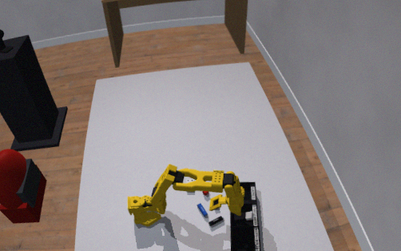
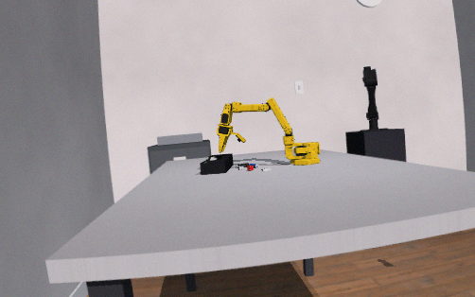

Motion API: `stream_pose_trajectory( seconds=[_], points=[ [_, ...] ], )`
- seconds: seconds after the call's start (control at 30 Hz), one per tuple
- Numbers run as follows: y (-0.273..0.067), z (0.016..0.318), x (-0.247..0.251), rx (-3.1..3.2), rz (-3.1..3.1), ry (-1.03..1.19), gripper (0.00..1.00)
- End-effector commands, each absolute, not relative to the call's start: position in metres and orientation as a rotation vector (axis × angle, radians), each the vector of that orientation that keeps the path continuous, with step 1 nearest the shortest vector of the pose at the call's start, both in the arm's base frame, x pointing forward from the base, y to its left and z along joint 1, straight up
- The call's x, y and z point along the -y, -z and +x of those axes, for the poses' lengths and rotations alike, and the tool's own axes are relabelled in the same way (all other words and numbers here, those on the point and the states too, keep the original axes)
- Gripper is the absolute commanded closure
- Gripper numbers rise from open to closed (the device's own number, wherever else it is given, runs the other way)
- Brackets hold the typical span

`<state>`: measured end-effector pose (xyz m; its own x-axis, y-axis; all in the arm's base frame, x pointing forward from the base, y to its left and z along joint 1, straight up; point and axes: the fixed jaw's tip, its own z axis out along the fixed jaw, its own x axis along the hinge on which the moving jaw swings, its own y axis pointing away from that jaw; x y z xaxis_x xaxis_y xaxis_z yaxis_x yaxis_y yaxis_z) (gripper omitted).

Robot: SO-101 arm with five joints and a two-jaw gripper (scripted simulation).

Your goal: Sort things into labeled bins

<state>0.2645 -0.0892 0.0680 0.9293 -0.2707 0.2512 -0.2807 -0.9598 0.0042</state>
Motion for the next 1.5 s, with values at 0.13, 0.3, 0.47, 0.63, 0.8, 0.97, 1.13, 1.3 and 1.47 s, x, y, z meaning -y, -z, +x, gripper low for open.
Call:
stream_pose_trajectory(
  seconds=[0.13, 0.3, 0.47, 0.63, 0.8, 0.97, 1.13, 1.3, 1.47],
  points=[
    [-0.0877, 0.2708, 0.0884, 0.406, 3.022, -0.507, 0.78],
    [-0.0877, 0.2708, 0.0884, 0.406, 3.022, -0.507, 0.78],
    [-0.0877, 0.2708, 0.0884, 0.406, 3.022, -0.507, 0.78],
    [-0.0877, 0.2708, 0.0884, 0.406, 3.022, -0.507, 0.78],
    [-0.0877, 0.2708, 0.0884, 0.406, 3.022, -0.507, 0.78],
    [-0.0877, 0.2708, 0.0884, 0.406, 3.022, -0.507, 0.78],
    [-0.0877, 0.2707, 0.0882, 0.411, 3.022, -0.506, 0.78],
    [-0.0873, 0.2698, 0.0867, 0.445, 3.024, -0.501, 0.78],
    [-0.0869, 0.2687, 0.0850, 0.485, 3.025, -0.496, 0.78]
  ],
)
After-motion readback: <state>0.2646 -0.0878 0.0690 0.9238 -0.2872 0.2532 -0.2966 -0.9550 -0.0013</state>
